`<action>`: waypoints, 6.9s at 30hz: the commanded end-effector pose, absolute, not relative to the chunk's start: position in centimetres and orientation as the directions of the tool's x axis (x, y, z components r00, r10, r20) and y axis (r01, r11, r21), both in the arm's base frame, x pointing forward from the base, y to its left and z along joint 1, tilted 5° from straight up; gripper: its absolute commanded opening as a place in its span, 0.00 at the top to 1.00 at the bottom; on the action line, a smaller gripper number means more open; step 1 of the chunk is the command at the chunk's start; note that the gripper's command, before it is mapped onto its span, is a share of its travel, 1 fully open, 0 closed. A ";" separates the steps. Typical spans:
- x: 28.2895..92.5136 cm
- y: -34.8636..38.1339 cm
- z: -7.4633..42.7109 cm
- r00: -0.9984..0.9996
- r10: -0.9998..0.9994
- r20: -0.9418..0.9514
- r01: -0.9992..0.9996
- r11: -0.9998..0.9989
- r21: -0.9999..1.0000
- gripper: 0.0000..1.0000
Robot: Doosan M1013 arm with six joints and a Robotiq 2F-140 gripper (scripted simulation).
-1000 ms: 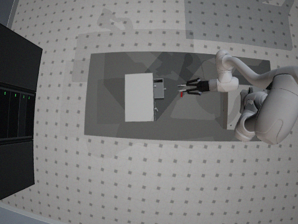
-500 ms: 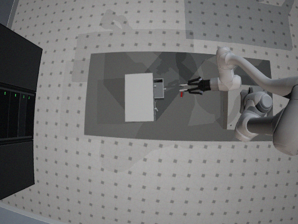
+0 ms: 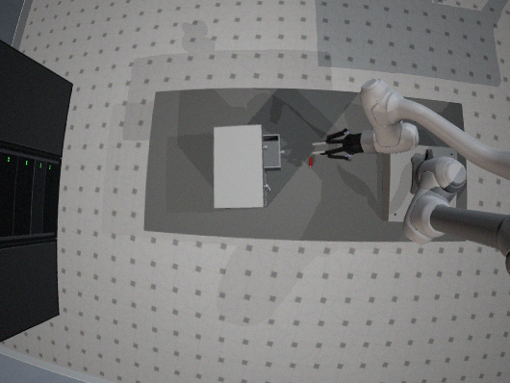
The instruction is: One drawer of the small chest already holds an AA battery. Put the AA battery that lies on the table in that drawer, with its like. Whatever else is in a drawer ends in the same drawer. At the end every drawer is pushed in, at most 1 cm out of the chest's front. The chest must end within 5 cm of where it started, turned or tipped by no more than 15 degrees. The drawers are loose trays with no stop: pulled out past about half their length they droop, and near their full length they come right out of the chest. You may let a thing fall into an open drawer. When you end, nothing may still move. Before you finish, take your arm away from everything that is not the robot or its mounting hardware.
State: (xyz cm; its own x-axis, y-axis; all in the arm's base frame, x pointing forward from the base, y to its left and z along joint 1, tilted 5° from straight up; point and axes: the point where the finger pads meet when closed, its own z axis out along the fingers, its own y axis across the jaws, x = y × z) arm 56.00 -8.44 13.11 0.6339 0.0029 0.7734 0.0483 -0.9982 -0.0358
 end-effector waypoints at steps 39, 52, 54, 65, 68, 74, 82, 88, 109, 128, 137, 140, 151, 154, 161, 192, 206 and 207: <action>49.2 -9.1 19.2 0.996 0.069 0.055 0.073 -0.995 -0.067 0.80; 49.1 -9.1 19.3 0.997 0.070 0.043 0.073 -0.995 -0.067 0.80; 49.1 -9.1 19.3 0.997 0.070 0.043 0.073 -0.995 -0.067 0.80; 49.1 -9.1 19.3 0.997 0.070 0.043 0.073 -0.995 -0.067 0.00; 49.1 -9.1 19.3 0.997 0.070 0.043 0.073 -0.995 -0.067 0.00; 49.1 -9.1 19.3 0.997 0.070 0.043 0.073 -0.995 -0.067 0.00; 49.0 -9.2 20.9 0.997 0.070 0.043 0.073 -0.995 -0.067 0.00; 48.9 -9.4 24.1 0.997 0.070 0.043 0.073 -0.995 -0.067 0.00; 63.4 -9.4 27.8 0.997 0.070 0.043 0.072 -0.995 -0.067 0.00; 70.1 -8.6 21.7 0.942 0.050 0.332 0.073 -0.996 -0.058 0.00; 73.3 -8.1 18.8 0.886 0.039 0.463 0.072 -0.996 -0.053 0.00; 73.8 -8.1 18.4 0.875 0.038 0.482 0.072 -0.996 -0.053 0.00; 73.9 -8.0 18.3 0.873 0.037 0.486 0.072 -0.996 -0.053 0.00; 73.9 -8.0 18.3 0.873 0.037 0.486 0.072 -0.996 -0.053 0.00; 73.9 -8.0 18.3 0.873 0.037 0.486 0.072 -0.996 -0.053 0.00; 73.9 -8.0 18.3 0.873 0.037 0.486 0.072 -0.996 -0.053 0.00; 73.9 -8.0 18.3 0.873 0.037 0.485 0.072 -0.996 -0.053 0.00; 73.8 -8.1 18.3 0.874 0.037 0.485 0.072 -0.996 -0.053 0.00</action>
